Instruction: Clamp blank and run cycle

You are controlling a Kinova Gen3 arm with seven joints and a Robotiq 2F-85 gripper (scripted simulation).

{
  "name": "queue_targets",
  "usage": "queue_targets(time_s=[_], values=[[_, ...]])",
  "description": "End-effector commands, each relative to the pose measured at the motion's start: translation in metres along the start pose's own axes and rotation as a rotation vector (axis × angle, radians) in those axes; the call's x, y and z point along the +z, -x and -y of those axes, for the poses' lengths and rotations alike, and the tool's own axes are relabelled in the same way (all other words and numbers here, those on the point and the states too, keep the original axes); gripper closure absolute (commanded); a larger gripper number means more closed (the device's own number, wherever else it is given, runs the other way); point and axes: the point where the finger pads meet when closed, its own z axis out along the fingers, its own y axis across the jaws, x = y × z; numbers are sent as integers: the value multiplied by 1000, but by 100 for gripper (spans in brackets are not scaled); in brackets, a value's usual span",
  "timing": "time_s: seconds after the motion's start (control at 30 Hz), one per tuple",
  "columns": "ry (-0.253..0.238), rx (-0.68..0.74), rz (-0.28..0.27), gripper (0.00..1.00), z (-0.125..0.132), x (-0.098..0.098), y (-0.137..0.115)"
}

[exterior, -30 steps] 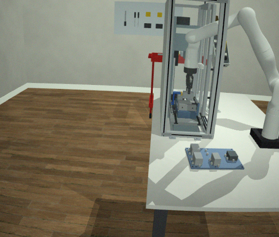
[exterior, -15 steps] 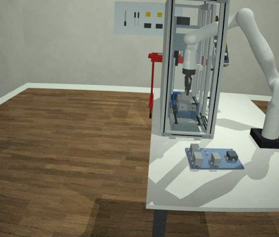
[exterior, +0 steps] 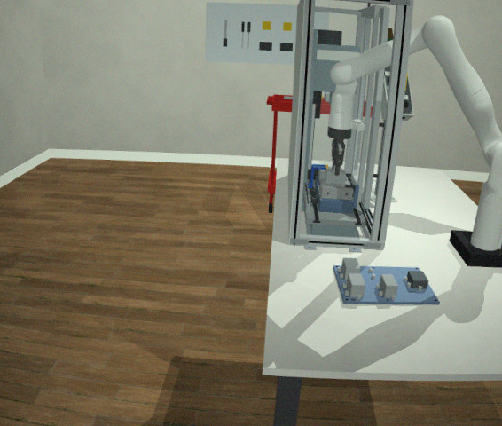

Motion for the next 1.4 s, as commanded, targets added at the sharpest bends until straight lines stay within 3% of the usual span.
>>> queue_targets(time_s=[0.0,1.37], values=[[0,0,2,90,0,1,0],[0,0,2,90,0,11,0]])
